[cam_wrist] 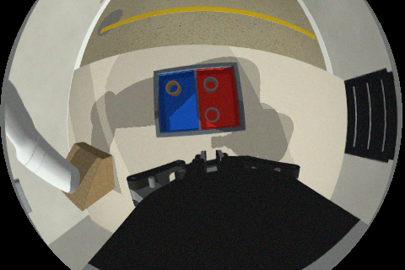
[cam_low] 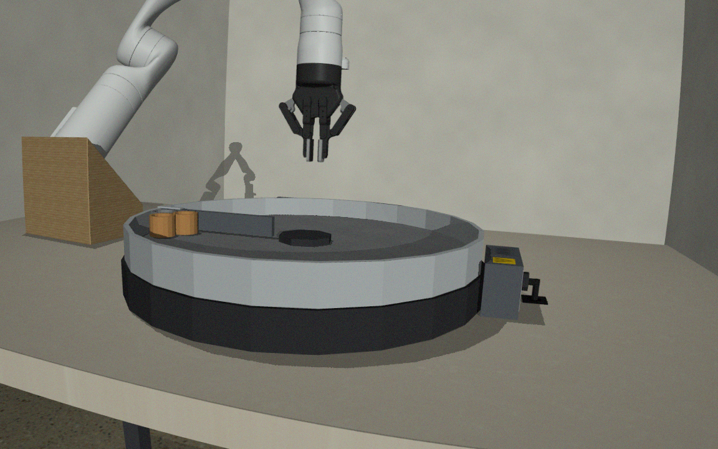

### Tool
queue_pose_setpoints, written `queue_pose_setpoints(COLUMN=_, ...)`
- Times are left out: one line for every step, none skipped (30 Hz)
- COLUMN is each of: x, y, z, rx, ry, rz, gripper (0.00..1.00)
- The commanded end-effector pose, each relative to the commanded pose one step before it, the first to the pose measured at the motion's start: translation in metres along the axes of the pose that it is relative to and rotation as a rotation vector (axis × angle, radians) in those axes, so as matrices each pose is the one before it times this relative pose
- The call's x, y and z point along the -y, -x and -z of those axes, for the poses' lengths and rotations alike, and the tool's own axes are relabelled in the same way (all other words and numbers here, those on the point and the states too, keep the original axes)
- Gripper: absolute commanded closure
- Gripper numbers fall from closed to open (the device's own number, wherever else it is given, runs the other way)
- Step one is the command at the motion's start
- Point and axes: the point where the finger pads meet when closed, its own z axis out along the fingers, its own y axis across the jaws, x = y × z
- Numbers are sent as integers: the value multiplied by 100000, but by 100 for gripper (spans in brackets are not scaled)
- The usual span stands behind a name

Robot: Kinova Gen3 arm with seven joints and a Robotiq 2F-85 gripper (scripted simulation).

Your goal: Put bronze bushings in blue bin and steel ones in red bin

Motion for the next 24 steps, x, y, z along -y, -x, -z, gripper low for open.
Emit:
queue_pose_setpoints(x=499, y=1578, z=-34, rx=-955, ry=219, rz=-1792, gripper=86)
queue_pose_setpoints(x=359, y=1095, z=-24, rx=4, ry=6, rz=-293, gripper=86)
queue_pose_setpoints(x=355, y=1096, z=-24, rx=4, ry=6, rz=-293, gripper=86)
queue_pose_setpoints(x=352, y=1097, z=-24, rx=4, ry=6, rz=-293, gripper=86)
queue_pose_setpoints(x=0, y=0, z=0, rx=0, ry=0, rz=0, gripper=86)
queue_pose_setpoints(x=0, y=0, z=0, rx=0, ry=0, rz=0, gripper=86)
queue_pose_setpoints(x=0, y=0, z=0, rx=0, ry=0, rz=0, gripper=86)
queue_pose_setpoints(x=349, y=1098, z=-24, rx=4, ry=6, rz=-293, gripper=86)
queue_pose_setpoints(x=346, y=1099, z=-24, rx=4, ry=6, rz=-293, gripper=86)
queue_pose_setpoints(x=343, y=1100, z=-24, rx=4, ry=6, rz=-293, gripper=86)
queue_pose_setpoints(x=339, y=1101, z=-24, rx=4, ry=6, rz=-293, gripper=86)
queue_pose_setpoints(x=336, y=1102, z=-24, rx=4, ry=6, rz=-293, gripper=86)
queue_pose_setpoints(x=0, y=0, z=0, rx=0, ry=0, rz=0, gripper=86)
queue_pose_setpoints(x=0, y=0, z=0, rx=0, ry=0, rz=0, gripper=86)
queue_pose_setpoints(x=0, y=0, z=0, rx=0, ry=0, rz=0, gripper=86)
queue_pose_setpoints(x=0, y=0, z=0, rx=0, ry=0, rz=0, gripper=86)
queue_pose_setpoints(x=0, y=0, z=0, rx=0, ry=0, rz=0, gripper=86)
queue_pose_setpoints(x=333, y=1103, z=-24, rx=4, ry=6, rz=-293, gripper=86)
queue_pose_setpoints(x=330, y=1104, z=-24, rx=4, ry=6, rz=-293, gripper=86)
queue_pose_setpoints(x=326, y=1105, z=-24, rx=4, ry=6, rz=-293, gripper=86)
queue_pose_setpoints(x=323, y=1106, z=-24, rx=4, ry=6, rz=-293, gripper=86)
queue_pose_setpoints(x=320, y=1107, z=-24, rx=4, ry=6, rz=-293, gripper=86)
queue_pose_setpoints(x=0, y=0, z=0, rx=0, ry=0, rz=0, gripper=86)
queue_pose_setpoints(x=0, y=0, z=0, rx=0, ry=0, rz=0, gripper=86)
